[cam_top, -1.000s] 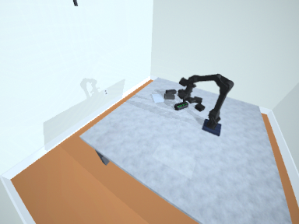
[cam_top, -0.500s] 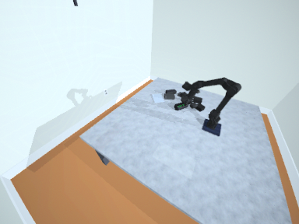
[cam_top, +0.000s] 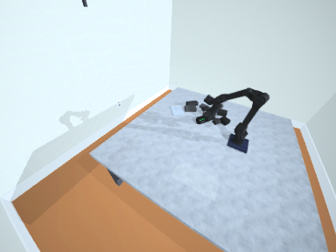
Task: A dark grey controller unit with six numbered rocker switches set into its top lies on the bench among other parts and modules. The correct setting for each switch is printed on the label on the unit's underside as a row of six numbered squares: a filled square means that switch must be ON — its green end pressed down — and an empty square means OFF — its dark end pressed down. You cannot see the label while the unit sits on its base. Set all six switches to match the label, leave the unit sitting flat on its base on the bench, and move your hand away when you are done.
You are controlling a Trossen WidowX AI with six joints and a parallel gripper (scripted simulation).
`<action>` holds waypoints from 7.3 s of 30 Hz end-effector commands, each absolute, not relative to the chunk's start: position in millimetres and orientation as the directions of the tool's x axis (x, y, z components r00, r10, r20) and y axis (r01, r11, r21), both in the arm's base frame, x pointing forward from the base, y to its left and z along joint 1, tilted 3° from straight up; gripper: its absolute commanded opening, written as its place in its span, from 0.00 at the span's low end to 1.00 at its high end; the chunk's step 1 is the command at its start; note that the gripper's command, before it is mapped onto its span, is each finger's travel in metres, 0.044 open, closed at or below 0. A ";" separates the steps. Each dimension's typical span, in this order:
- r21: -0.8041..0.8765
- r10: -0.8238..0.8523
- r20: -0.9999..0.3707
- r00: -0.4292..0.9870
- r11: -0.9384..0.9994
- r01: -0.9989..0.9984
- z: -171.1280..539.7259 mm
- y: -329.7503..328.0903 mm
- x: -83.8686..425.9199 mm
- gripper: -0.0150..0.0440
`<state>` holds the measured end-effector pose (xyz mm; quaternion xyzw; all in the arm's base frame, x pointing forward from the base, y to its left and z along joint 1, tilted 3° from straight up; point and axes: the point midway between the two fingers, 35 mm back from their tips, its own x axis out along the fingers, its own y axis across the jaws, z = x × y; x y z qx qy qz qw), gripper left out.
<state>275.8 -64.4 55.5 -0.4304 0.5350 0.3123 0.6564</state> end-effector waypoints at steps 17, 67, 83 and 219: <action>-0.223 -0.052 -0.973 0.223 0.438 -0.871 34.2 -63.8 274.6 0.25; -0.159 -0.032 -0.986 0.161 0.439 -0.884 91.9 -84.4 280.2 0.52; -0.023 0.032 -0.999 0.041 0.438 -0.898 114.4 -139.1 292.5 1.00; -0.030 0.025 -0.999 0.045 0.442 -0.897 184.7 -143.9 294.5 0.25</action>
